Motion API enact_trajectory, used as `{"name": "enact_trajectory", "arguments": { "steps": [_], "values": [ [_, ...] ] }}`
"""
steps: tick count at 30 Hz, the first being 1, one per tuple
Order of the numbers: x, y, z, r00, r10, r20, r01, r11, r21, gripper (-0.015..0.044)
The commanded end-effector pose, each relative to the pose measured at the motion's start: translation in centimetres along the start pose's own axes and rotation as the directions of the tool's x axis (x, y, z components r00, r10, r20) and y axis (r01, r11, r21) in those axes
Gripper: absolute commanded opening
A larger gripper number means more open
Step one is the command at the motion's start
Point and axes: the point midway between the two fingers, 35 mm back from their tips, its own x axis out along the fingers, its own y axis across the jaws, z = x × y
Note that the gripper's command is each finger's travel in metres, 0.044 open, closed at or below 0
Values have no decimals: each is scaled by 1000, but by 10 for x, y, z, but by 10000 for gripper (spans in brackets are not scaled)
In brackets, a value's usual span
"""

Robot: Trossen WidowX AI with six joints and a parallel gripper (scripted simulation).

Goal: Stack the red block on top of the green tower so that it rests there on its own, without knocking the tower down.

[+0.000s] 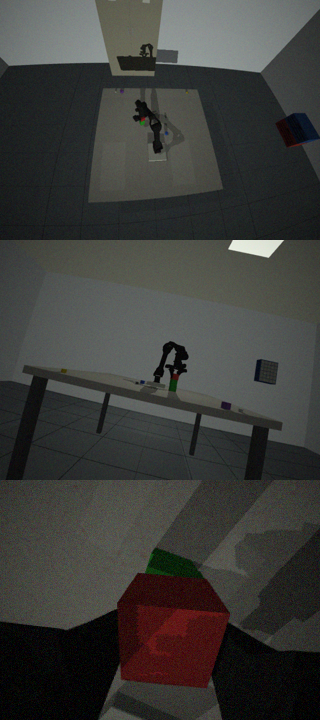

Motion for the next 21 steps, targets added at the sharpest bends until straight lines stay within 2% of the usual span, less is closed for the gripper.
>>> {"name": "enact_trajectory", "arguments": {
  "steps": [1, 13, 21],
  "values": [
    [0, 0, 0, 1000, 0, 0, 0, 1000, 0, 131],
    [0, 0, 0, 1000, 0, 0, 0, 1000, 0, 440],
    [0, 0, 0, 1000, 0, 0, 0, 1000, 0, 440]
  ]
}}
